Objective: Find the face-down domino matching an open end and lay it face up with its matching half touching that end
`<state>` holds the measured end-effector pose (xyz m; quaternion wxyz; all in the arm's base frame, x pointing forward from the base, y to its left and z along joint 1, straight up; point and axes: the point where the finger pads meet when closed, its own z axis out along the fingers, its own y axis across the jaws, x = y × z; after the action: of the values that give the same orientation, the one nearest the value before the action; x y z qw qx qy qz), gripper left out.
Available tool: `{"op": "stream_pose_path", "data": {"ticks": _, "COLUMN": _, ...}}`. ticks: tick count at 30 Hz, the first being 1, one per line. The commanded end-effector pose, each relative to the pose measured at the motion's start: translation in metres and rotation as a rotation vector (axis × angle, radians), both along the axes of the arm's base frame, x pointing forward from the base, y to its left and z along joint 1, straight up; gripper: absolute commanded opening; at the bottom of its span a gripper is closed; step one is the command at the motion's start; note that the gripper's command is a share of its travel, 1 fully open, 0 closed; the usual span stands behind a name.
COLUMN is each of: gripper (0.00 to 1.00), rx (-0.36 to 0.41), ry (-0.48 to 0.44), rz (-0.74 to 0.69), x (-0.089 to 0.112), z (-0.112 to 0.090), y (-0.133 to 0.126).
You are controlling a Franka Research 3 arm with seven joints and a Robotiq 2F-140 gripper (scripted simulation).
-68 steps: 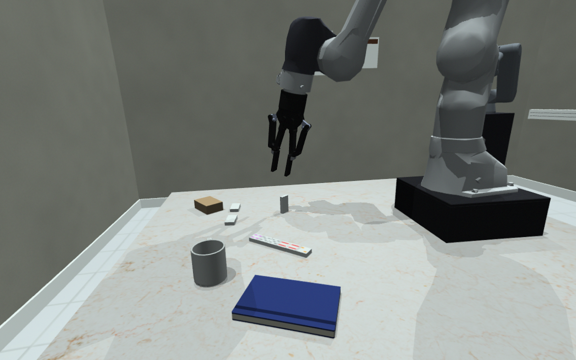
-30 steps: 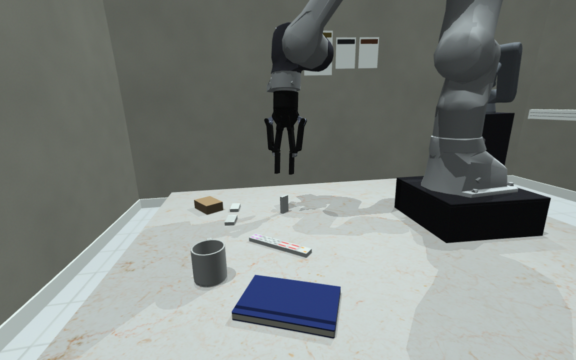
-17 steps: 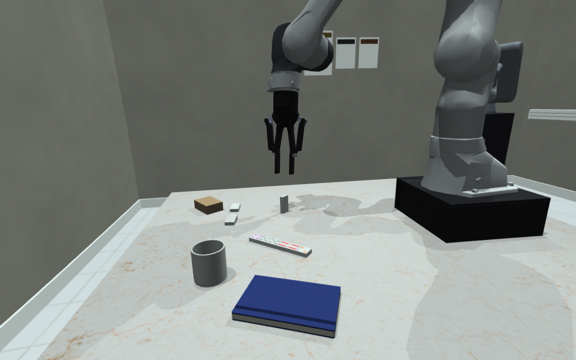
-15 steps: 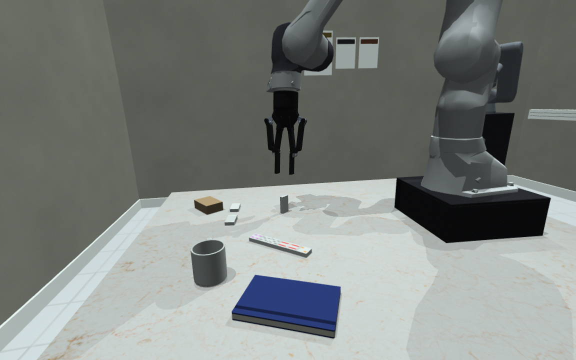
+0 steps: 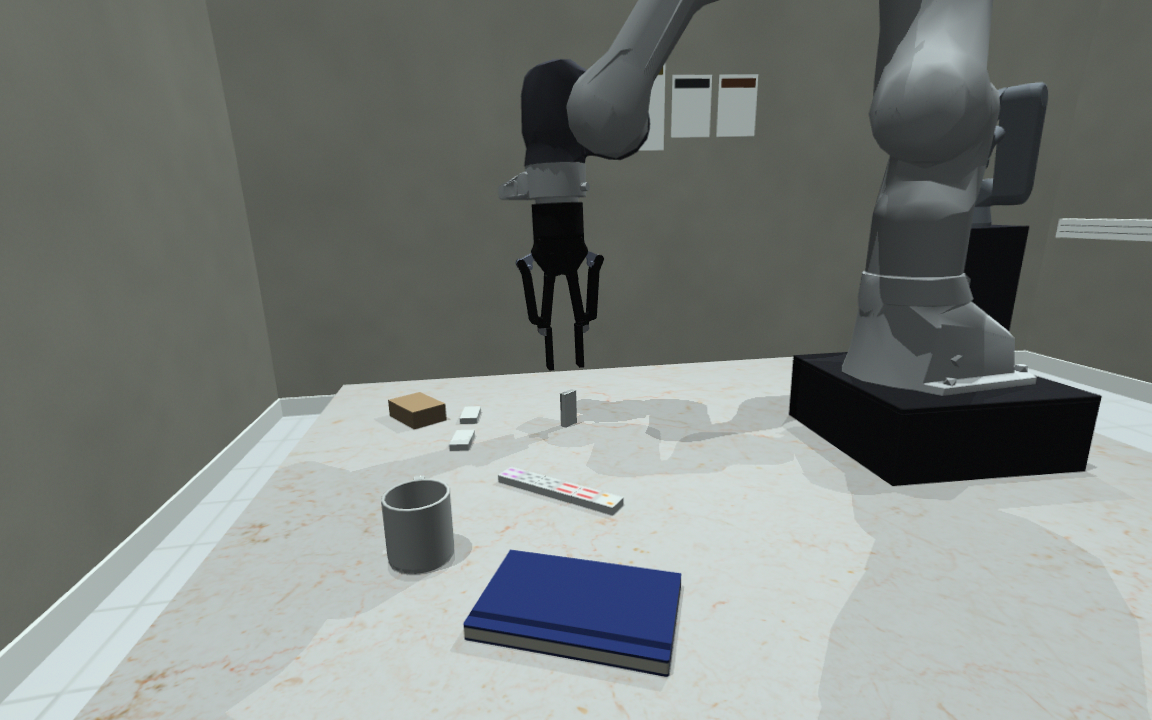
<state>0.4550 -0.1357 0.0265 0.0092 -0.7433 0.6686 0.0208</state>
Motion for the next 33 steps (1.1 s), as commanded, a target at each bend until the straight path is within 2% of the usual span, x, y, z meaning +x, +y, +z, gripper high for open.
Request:
{"op": "stream_pose_path", "data": {"ticks": 1, "gripper": 0.34, "rx": -0.013, "ry": -0.014, "rz": 0.279, "x": 0.0020, "z": 0.0005, "y": -0.0024}}
{"op": "stream_pose_path", "data": {"ticks": 6, "gripper": 0.34, "rx": -0.032, "ry": -0.019, "rz": 0.453, "x": 0.0020, "z": 0.0005, "y": -0.0024}}
{"op": "stream_pose_path", "data": {"ticks": 8, "gripper": 0.34, "rx": -0.032, "ry": -0.019, "rz": 0.453, "x": 0.0020, "z": 0.0005, "y": -0.0024}}
{"op": "stream_pose_path", "data": {"ticks": 9, "gripper": 0.34, "rx": -0.034, "ry": -0.023, "rz": 0.539, "x": 0.0020, "z": 0.0005, "y": -0.0024}}
{"op": "stream_pose_path", "data": {"ticks": 13, "gripper": 0.34, "rx": -0.029, "ry": -0.032, "rz": 0.649, "x": 0.0020, "z": 0.0005, "y": -0.0024}}
{"op": "stream_pose_path", "data": {"ticks": 33, "gripper": 0.34, "rx": -0.029, "ry": -0.032, "rz": 0.649, "x": 0.0020, "z": 0.0005, "y": -0.0024}}
